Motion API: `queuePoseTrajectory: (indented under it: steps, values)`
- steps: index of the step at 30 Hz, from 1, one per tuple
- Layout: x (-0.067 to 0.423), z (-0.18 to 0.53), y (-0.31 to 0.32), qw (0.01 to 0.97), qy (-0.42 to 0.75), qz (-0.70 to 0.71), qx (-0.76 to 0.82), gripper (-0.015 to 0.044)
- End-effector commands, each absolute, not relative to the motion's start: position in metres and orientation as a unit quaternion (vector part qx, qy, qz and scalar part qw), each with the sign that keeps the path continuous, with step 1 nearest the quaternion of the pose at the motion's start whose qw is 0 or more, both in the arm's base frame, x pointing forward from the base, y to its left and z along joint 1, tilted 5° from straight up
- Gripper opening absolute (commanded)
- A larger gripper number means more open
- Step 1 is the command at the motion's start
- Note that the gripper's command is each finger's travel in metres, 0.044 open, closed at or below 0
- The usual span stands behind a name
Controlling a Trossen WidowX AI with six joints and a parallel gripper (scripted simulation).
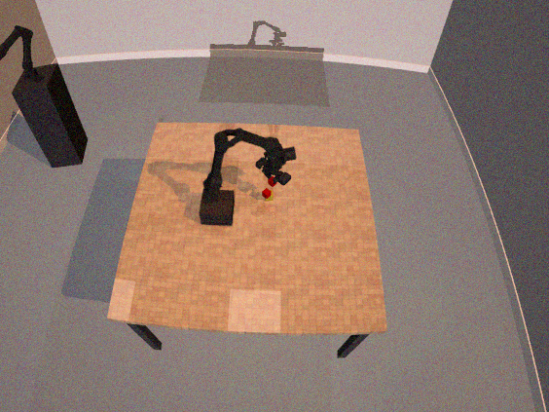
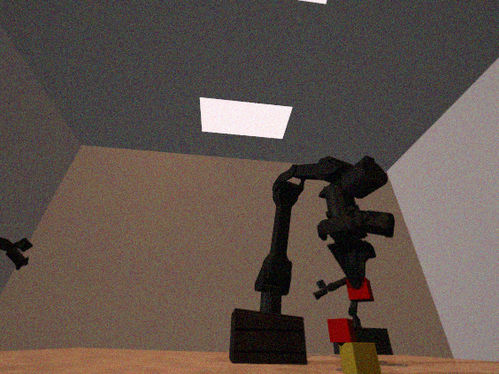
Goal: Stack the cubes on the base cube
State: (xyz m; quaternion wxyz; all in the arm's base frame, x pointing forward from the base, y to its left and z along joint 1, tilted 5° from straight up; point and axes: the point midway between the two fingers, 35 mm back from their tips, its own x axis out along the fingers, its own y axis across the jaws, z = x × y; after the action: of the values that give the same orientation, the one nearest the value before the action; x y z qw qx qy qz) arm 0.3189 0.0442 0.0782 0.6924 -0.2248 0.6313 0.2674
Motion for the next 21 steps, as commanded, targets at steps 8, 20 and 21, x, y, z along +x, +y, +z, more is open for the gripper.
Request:
queuePoseTrajectory:
  steps: [8,20,21]
  values:
    - [0.318,0.052,0.046,0.694,0.631,0.269,-0.219,0.0105]
    - [0.318,0.045,0.047,0.693,0.631,0.269,-0.221,0.0105]
    - [0.319,0.042,0.047,0.693,0.631,0.269,-0.222,0.0105]
